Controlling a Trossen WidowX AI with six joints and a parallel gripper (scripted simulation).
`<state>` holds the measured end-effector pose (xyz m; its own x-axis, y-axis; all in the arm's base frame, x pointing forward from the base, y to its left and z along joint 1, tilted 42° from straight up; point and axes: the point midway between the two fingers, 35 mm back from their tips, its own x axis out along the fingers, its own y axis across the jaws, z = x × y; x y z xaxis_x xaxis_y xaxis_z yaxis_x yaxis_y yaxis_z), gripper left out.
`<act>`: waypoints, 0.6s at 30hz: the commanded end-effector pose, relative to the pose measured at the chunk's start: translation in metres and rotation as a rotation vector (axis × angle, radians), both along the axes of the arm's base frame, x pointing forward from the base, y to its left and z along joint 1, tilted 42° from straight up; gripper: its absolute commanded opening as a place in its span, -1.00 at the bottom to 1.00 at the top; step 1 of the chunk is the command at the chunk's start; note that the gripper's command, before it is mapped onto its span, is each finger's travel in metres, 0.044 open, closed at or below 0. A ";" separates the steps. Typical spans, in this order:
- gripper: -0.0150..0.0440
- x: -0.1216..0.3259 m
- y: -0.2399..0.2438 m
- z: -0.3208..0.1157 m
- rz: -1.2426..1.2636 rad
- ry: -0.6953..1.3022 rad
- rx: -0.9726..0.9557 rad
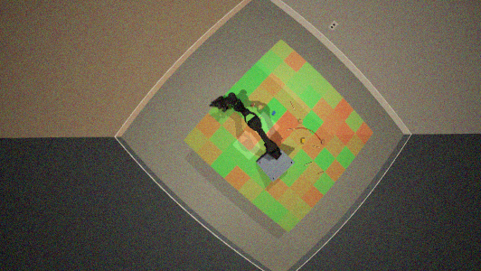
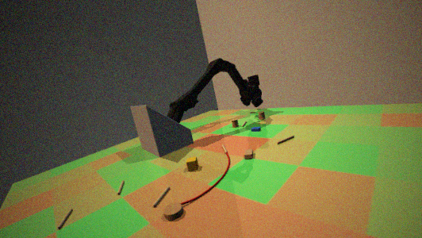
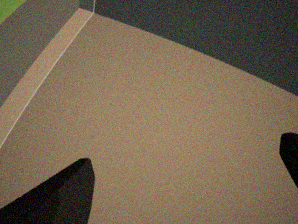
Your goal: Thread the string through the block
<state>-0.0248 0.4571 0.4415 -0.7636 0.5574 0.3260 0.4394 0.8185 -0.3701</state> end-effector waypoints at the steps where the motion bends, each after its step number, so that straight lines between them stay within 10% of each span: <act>1: 0.95 0.000 0.000 0.000 0.000 0.000 0.000; 18: 1.00 0.111 -0.001 -0.008 -0.237 0.228 -0.265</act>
<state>0.0458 0.4569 0.4467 -0.6133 0.7224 0.3195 0.4873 0.6644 -0.5667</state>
